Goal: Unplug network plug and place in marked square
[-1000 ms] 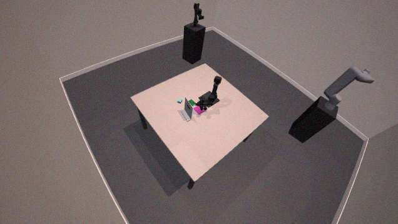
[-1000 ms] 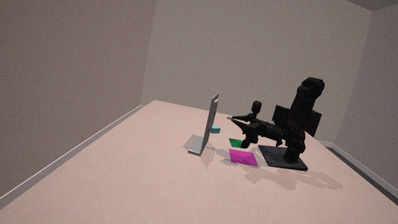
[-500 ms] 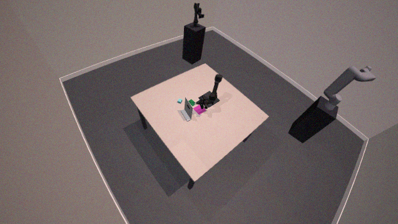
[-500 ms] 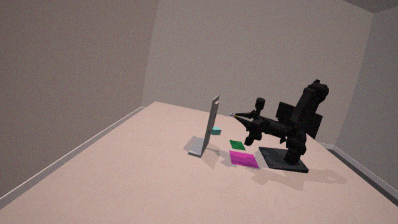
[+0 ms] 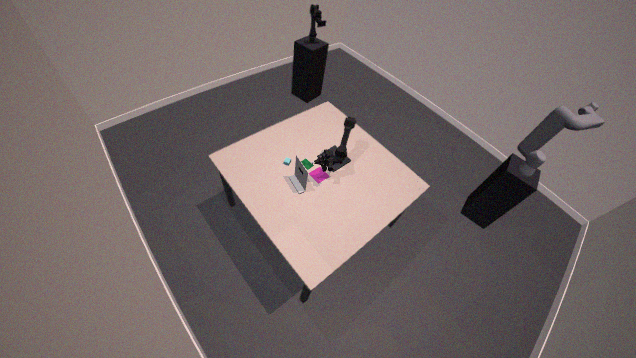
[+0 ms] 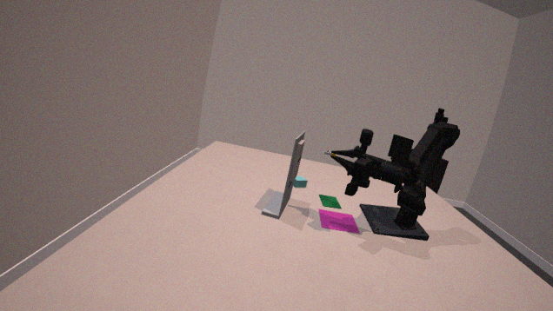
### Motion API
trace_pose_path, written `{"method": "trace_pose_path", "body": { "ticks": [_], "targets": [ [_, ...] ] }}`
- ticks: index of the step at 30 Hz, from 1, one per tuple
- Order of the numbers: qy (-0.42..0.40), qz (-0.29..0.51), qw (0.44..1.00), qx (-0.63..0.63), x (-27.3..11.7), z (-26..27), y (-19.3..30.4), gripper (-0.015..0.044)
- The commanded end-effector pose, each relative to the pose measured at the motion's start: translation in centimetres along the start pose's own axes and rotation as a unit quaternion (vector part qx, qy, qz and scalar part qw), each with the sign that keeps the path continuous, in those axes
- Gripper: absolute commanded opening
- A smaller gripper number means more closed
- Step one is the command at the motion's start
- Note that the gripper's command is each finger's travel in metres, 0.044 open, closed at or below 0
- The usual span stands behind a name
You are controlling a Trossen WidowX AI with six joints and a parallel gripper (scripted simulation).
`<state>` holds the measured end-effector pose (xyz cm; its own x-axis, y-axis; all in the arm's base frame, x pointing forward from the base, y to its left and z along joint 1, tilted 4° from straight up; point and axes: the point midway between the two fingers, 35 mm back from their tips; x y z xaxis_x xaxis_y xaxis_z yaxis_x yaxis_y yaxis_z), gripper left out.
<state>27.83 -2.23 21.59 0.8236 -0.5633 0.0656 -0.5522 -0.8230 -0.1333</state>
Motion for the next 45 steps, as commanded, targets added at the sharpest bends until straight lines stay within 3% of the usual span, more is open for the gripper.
{"method": "trace_pose_path", "body": {
  "ticks": [1,18,45],
  "targets": [
    [0.0,0.002,1.0,-0.002,-0.3,-0.7,0.2,0.0],
    [-0.056,-0.043,0.995,-0.071,0.7,0.5,-0.1,0.0],
    [-0.276,-0.141,0.938,-0.154,-0.2,6.3,1.9,0.0]
  ]
}}
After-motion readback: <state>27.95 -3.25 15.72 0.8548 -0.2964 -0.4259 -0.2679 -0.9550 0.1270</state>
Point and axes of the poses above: the point midway between the two fingers, 35 mm back from their tips, its own x axis out along the fingers, its own z axis across the jaws, y = z × x, and after that the axes turned 4 degrees about x, right-handed
